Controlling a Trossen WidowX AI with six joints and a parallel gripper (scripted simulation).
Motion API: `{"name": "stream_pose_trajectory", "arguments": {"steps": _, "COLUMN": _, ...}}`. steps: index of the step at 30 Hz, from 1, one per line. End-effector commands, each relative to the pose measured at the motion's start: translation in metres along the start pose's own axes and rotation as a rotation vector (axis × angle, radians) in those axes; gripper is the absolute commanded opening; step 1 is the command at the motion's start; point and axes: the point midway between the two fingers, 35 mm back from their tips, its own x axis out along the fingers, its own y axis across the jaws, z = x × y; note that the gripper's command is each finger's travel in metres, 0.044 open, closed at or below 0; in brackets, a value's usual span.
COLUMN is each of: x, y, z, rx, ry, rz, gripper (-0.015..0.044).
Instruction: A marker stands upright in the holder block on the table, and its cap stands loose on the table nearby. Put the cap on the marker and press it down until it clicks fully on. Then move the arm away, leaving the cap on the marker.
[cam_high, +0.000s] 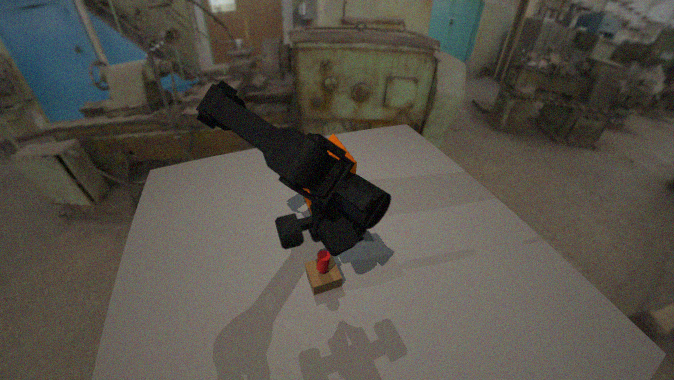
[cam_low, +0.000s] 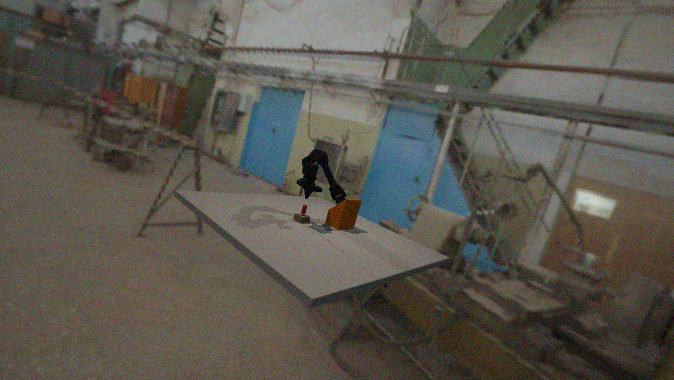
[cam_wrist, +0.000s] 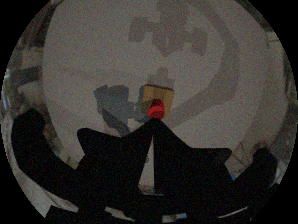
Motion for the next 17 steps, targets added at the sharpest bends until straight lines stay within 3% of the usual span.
{"name": "stream_pose_trajectory", "arguments": {"steps": 1, "x": -0.045, "y": 0.001, "z": 0.002, "rx": 0.009, "ry": -0.018, "rz": 0.009, "gripper": 0.0000}}
{"name": "stream_pose_trajectory", "arguments": {"steps": 6, "x": -0.064, "y": 0.001, "z": 0.000, "rx": 0.009, "ry": -0.017, "rz": 0.006, "gripper": 0.0000}}
{"name": "stream_pose_trajectory", "arguments": {"steps": 17, "x": -0.064, "y": 0.001, "z": 0.000, "rx": 0.009, "ry": -0.017, "rz": 0.006, "gripper": 0.0289}}
